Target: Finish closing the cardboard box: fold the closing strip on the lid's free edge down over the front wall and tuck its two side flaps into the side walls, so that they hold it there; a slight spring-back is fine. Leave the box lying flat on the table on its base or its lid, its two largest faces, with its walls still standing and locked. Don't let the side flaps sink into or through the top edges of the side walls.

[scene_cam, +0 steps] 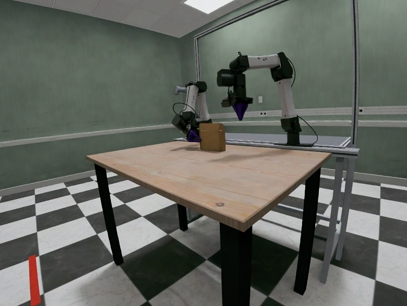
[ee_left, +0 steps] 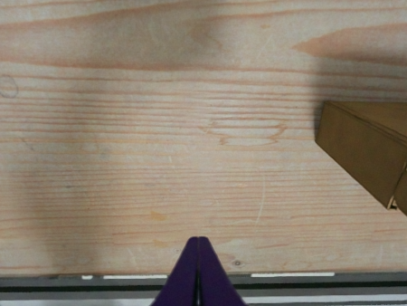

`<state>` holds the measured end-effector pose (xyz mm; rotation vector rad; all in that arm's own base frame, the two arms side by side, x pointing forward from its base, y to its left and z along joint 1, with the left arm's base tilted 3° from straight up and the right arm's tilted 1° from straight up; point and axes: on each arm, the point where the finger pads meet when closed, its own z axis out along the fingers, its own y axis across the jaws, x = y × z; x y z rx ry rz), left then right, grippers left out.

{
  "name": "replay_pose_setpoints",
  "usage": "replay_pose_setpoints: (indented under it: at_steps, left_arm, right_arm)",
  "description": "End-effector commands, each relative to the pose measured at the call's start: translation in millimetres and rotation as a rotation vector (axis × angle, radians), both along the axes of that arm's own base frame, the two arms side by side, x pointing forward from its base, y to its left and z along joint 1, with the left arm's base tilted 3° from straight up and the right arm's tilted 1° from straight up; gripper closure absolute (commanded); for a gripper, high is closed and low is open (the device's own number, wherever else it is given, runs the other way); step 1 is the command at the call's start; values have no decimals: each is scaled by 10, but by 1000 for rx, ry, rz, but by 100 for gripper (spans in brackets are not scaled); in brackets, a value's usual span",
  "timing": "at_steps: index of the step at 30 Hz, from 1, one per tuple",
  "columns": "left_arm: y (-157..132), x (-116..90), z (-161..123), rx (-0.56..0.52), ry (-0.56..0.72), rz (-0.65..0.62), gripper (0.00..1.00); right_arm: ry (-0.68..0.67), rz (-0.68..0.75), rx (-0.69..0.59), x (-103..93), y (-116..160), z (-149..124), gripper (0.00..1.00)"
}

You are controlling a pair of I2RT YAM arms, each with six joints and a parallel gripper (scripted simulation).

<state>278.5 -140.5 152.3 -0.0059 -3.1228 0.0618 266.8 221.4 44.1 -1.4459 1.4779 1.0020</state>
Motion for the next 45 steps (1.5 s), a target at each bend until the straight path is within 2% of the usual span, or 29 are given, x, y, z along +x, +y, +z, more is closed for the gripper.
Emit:
replay_pose_setpoints:
  at_steps: [1,26,45]
  left_arm:
    - [15,14,35,-4,-6,2,99]
    - [15,14,35,-4,-6,2,99]
    - [15,14,35,-4,-6,2,99]
  right_arm:
    - [-17,-1,7,33,17,41,35]
    - [-17,-1,7,33,18,41,51]
    - [-17,-1,7,33,18,41,52]
